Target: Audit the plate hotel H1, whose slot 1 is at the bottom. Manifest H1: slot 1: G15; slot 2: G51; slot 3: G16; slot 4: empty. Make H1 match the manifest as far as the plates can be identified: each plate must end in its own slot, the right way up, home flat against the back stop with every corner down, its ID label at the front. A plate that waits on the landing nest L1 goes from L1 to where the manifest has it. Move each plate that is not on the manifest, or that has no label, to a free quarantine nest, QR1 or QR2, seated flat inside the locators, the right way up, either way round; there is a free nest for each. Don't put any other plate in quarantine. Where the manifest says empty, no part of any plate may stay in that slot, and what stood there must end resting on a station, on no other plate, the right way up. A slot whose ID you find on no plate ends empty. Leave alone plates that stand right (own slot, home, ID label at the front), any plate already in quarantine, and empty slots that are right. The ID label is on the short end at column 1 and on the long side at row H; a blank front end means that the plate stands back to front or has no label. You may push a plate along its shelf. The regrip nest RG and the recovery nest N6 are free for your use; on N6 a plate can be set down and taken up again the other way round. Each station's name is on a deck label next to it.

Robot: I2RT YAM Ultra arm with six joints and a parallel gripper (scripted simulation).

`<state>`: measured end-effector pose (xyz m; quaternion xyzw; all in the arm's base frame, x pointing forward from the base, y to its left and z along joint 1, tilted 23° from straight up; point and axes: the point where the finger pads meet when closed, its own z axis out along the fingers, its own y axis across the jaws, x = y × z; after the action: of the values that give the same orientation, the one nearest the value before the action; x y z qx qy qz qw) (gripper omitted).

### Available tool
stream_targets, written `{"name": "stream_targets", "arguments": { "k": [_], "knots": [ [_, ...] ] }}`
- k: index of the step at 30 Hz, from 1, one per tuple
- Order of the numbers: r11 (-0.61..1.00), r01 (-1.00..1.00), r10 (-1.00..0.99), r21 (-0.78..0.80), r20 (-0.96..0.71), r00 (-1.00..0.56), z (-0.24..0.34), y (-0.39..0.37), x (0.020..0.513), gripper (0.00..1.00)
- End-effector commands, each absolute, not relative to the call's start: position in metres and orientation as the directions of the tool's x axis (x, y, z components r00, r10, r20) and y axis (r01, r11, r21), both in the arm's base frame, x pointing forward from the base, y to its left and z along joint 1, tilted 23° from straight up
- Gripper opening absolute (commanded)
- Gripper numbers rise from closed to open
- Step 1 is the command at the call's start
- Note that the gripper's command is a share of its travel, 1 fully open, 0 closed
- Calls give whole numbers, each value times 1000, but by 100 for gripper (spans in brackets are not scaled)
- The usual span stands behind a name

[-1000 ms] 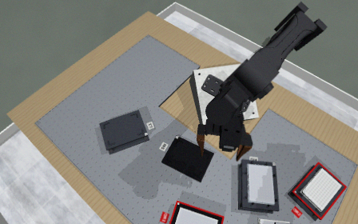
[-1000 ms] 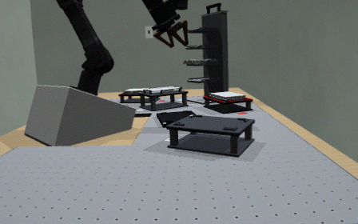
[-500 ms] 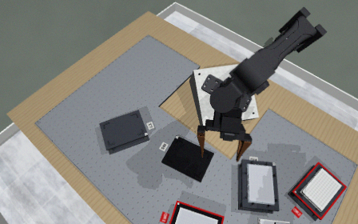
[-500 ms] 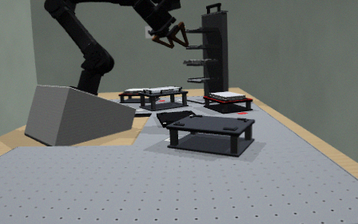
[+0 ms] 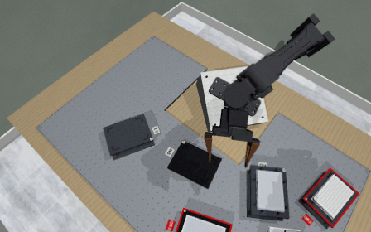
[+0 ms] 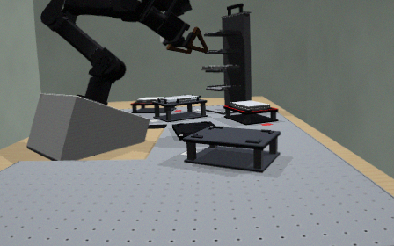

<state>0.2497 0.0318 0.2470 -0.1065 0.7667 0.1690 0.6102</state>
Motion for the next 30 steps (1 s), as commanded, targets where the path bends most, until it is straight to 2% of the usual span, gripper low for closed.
{"name": "stream_targets", "arguments": {
  "k": [1,30],
  "knots": [
    [920,-378,47,107,-986,-163,263,26,252,100],
    [920,-378,45,106,-985,-166,239,-54,245,100]
  ]
}}
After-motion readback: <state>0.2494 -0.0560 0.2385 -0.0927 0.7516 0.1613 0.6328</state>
